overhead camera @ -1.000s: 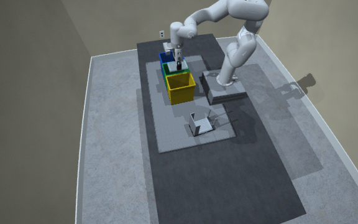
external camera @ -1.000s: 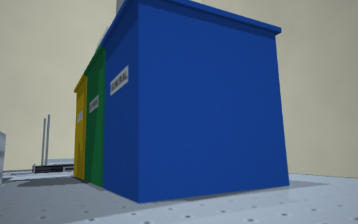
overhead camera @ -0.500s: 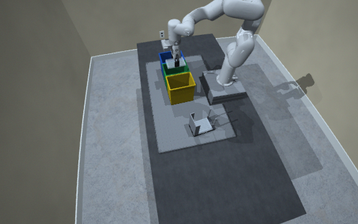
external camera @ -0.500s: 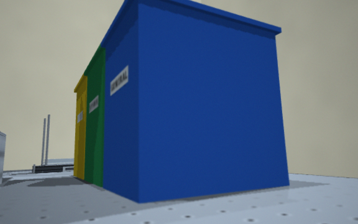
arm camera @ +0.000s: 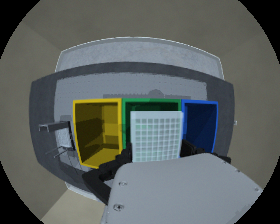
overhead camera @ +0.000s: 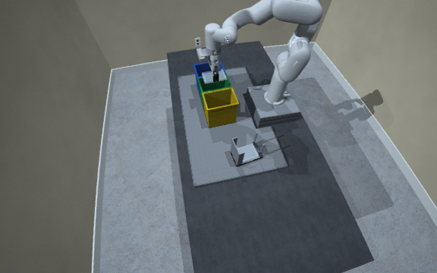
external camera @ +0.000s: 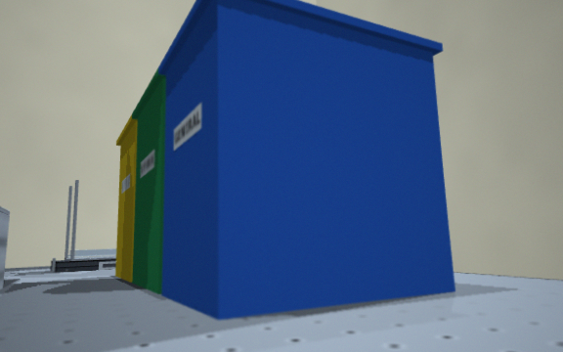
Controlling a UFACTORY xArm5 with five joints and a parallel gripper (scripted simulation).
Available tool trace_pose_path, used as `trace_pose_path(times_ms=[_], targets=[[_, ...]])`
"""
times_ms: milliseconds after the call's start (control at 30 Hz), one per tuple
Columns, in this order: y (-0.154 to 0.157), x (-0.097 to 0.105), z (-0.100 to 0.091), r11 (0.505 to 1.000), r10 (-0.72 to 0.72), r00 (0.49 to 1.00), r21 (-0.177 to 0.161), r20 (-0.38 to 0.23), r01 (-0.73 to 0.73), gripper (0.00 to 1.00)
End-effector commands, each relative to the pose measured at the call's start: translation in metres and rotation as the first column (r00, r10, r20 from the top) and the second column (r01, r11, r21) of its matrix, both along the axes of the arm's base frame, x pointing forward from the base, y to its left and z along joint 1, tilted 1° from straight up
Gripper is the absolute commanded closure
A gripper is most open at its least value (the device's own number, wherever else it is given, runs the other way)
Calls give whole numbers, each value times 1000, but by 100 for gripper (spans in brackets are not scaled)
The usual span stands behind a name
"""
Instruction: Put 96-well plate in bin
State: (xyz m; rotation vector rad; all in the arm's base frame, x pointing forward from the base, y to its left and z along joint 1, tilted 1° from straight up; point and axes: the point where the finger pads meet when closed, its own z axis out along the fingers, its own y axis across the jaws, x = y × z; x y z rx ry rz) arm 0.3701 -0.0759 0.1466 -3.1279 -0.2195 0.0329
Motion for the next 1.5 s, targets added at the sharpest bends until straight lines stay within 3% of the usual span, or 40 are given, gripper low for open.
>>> trace_pose_path(times_ms=[0, 533, 867, 1467], targets=[[0, 1, 1, 1000, 0, 1000, -1, 4, 0, 100], [0, 1, 1, 1000, 0, 1000, -1, 4, 0, 100], [0, 1, -15, 1000, 0, 1000, -1, 4, 0, 100], [0, 1, -17, 1000, 0, 1000, -1, 4, 0, 100]])
